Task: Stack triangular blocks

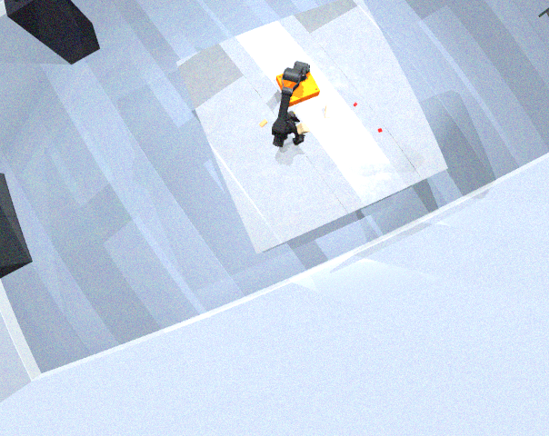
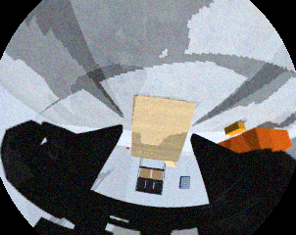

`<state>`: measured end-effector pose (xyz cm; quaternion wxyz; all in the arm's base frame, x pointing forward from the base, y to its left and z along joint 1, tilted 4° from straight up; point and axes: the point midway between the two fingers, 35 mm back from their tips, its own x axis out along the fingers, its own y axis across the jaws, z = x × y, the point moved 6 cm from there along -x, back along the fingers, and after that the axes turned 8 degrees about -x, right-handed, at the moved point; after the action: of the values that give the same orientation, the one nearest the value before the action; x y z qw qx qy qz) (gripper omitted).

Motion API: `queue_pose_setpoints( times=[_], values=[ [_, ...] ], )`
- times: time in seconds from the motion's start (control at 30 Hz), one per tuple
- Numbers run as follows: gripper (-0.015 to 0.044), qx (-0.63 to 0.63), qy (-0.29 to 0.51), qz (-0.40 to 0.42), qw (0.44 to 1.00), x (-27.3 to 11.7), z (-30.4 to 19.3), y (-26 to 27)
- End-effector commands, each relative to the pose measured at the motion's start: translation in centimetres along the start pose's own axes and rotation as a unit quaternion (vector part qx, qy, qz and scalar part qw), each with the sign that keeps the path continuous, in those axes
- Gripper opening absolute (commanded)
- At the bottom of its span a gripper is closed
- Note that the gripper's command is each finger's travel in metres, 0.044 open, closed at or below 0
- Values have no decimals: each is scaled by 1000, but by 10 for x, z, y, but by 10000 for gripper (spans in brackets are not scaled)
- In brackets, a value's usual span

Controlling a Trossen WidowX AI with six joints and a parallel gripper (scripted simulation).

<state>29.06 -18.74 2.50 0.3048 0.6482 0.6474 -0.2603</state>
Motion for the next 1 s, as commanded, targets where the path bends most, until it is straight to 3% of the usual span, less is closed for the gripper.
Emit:
queue_pose_setpoints(
  times=[0.0,0.23,0.47,0.7,0.97],
  values=[
    [414,0,0,0,1000,0,0,0],
    [230,0,0,0,1000,0,0,0],
    [183,0,0,0,1000,0,0,0],
    [0,3,0,1,1000,-8,-7,2],
    [0,15,2,3,1000,-36,-32,7]
  ],
)
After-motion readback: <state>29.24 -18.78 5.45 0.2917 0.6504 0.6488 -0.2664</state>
